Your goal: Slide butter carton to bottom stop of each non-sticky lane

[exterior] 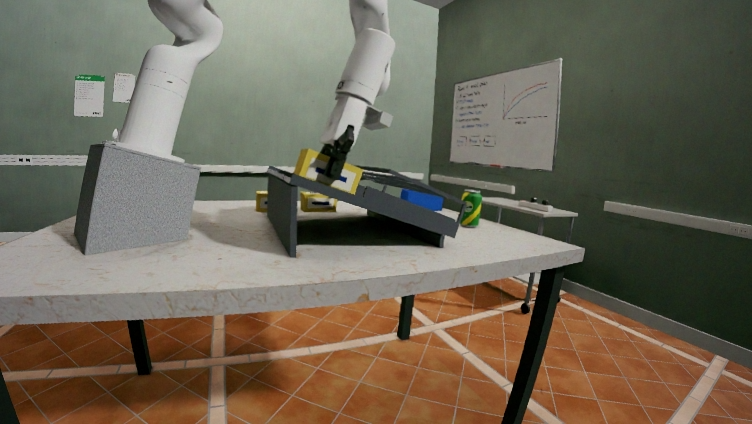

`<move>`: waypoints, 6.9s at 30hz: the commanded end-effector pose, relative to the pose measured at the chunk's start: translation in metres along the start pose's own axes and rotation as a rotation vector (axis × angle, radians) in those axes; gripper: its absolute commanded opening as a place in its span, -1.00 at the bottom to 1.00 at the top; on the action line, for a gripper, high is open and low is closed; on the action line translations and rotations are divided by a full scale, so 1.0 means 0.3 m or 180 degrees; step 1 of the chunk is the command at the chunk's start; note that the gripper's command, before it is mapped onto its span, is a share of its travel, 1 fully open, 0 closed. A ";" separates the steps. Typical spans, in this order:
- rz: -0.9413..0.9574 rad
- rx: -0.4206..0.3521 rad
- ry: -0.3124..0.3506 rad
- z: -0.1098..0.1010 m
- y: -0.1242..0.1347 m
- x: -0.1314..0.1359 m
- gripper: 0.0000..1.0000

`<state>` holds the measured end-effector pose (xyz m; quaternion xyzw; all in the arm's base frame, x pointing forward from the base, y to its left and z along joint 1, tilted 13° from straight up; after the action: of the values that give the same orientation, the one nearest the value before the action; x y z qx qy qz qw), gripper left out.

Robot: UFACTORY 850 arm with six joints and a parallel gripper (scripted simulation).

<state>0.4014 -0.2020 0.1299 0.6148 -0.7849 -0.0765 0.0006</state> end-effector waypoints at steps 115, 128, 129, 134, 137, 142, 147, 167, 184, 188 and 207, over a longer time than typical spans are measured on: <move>0.0000 0.0005 0.0001 -0.002 -0.002 0.001 1.00; 0.0000 0.0005 0.0001 -0.095 0.001 0.001 1.00; 0.0000 0.0005 0.0001 -0.095 0.001 0.001 1.00; 0.0000 0.0005 0.0001 -0.095 0.001 0.001 1.00; 0.0000 0.0005 0.0001 -0.095 0.001 0.001 1.00; 0.0000 0.0003 0.0001 -0.094 0.001 0.000 1.00; 0.0000 0.0003 0.0001 -0.094 0.001 0.000 1.00; 0.0000 0.0003 0.0001 -0.094 0.001 0.000 1.00; 0.0000 0.0003 0.0001 -0.094 0.001 0.000 1.00; 0.0000 0.0003 0.0001 -0.094 0.001 0.000 1.00; 0.0000 0.0003 0.0001 -0.001 0.000 0.000 1.00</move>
<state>0.4010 -0.2017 0.1297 0.6148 -0.7849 -0.0765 0.0006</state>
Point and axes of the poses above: the point where the finger pads meet when closed, its own z axis out along the fingers, its own x axis across the jaws, y = z × x, the point moved 9 cm from there along -z, back along the fingers, and after that the axes turned 12 degrees about z, right-handed, at the moved point
